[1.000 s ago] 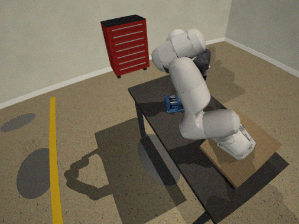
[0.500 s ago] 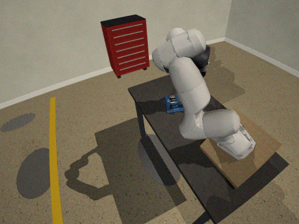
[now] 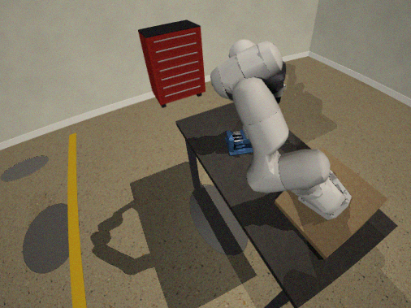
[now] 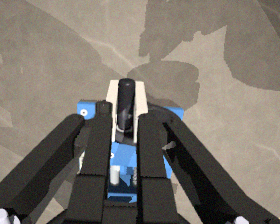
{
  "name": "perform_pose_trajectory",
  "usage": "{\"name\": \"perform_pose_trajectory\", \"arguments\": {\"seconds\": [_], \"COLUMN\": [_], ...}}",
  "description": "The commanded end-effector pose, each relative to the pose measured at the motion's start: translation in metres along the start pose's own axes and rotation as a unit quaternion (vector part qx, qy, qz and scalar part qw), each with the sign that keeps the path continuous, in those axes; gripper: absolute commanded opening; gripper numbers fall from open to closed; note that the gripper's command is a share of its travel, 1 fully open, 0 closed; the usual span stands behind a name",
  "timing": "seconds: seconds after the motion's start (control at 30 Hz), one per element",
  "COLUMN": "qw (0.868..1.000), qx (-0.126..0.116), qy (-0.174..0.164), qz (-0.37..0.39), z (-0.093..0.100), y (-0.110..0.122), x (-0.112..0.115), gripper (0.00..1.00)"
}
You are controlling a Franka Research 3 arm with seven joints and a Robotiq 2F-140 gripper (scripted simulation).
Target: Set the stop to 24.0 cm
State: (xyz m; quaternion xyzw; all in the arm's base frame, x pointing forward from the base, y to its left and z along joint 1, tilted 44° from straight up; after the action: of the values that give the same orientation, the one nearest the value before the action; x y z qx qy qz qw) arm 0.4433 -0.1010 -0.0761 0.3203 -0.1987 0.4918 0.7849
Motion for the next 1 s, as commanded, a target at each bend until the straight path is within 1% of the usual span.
{"name": "perform_pose_trajectory", "arguments": {"seconds": [0.0, 0.07, 0.13, 0.3, 0.43, 0.53, 0.63, 0.7, 0.97], "qw": [1.000, 1.000, 1.000, 1.000, 1.000, 1.000, 1.000, 1.000, 1.000], "qx": [0.000, 0.000, 0.000, 0.000, 0.000, 0.000, 0.000, 0.000, 0.000], "qy": [0.002, 0.002, 0.002, 0.002, 0.002, 0.002, 0.002, 0.002, 0.002], "qz": [-0.004, -0.004, -0.004, -0.004, -0.004, -0.004, -0.004, -0.004, -0.004], "z": [-0.007, -0.012, -0.012, -0.026, -0.040, -0.047, -0.051, -0.051, -0.055], "y": [-0.006, -0.008, -0.008, -0.011, -0.006, -0.001, 0.004, 0.004, 0.017], "x": [0.000, 0.000, 0.000, 0.000, 0.000, -0.001, -0.001, -0.001, -0.002], "gripper": [0.04, 0.04, 0.04, 0.04, 0.04, 0.04, 0.04, 0.04, 0.04]}}
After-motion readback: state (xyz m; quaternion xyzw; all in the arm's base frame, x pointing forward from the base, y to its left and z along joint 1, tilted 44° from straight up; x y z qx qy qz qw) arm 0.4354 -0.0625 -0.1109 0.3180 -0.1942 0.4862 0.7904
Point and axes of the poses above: the point where the finger pads meet when closed, its own z axis back along the fingers, its own y axis across the jaws, x = y × z, the point moved 5 cm from there along z, back along the fingers, and after that the axes turned 6 degrees about -z, right-handed, at the moved point
